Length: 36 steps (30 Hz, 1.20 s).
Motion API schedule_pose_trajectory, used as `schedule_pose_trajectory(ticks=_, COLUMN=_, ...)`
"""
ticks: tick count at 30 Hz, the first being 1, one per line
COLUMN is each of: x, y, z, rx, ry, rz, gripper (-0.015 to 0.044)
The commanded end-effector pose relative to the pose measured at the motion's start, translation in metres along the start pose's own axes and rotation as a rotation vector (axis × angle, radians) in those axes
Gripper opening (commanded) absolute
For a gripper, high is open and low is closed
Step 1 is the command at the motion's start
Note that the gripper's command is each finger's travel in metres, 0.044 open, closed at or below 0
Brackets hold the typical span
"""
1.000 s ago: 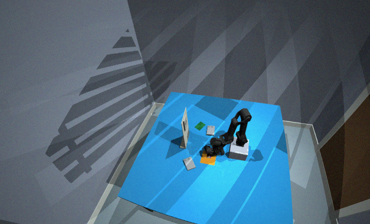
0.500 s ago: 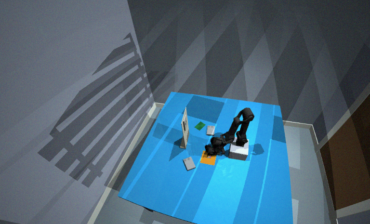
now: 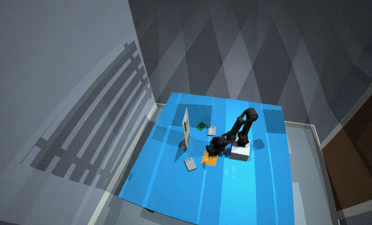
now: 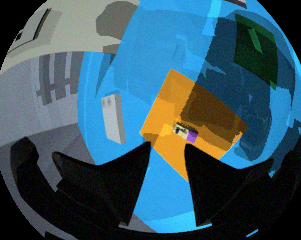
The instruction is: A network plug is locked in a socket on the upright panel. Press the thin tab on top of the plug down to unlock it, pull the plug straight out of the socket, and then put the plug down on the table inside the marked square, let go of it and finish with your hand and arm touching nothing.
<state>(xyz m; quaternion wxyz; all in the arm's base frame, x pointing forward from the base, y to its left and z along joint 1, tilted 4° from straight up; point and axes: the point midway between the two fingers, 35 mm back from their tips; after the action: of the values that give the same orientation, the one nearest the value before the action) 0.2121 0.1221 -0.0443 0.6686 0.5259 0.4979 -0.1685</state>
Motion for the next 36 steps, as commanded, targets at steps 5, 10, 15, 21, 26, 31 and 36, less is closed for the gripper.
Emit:
schedule_pose_trajectory(ticks=5, x=-0.004, y=0.006, z=0.000, rx=-0.004, ry=0.003, rz=0.004, gripper=0.0156)
schedule_pose_trajectory(ticks=10, x=-0.006, y=0.009, z=0.000, rx=-0.004, ry=0.003, rz=0.004, gripper=0.0156)
schedule_pose_trajectory(ticks=15, x=-0.009, y=0.012, z=0.000, rx=-0.004, ry=0.003, rz=0.004, gripper=0.0156)
schedule_pose_trajectory(ticks=21, x=-0.013, y=0.015, z=0.000, rx=-0.004, ry=0.003, rz=0.004, gripper=0.0156)
schedule_pose_trajectory(ticks=26, x=-0.016, y=0.017, z=0.000, rx=-0.004, ry=0.003, rz=0.004, gripper=0.0156)
schedule_pose_trajectory(ticks=31, x=-0.020, y=0.020, z=0.000, rx=-0.004, ry=0.003, rz=0.004, gripper=0.0156)
schedule_pose_trajectory(ticks=36, x=-0.023, y=0.022, z=0.000, rx=-0.004, ry=0.003, rz=0.004, gripper=0.0156)
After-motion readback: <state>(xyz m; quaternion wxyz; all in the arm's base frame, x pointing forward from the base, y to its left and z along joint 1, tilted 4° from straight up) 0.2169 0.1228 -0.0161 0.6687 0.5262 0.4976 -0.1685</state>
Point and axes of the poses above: the point midway between the two fingers, 35 mm back from their tips, its own x axis out along the fingers, its own y axis across the jaws, z = x × y
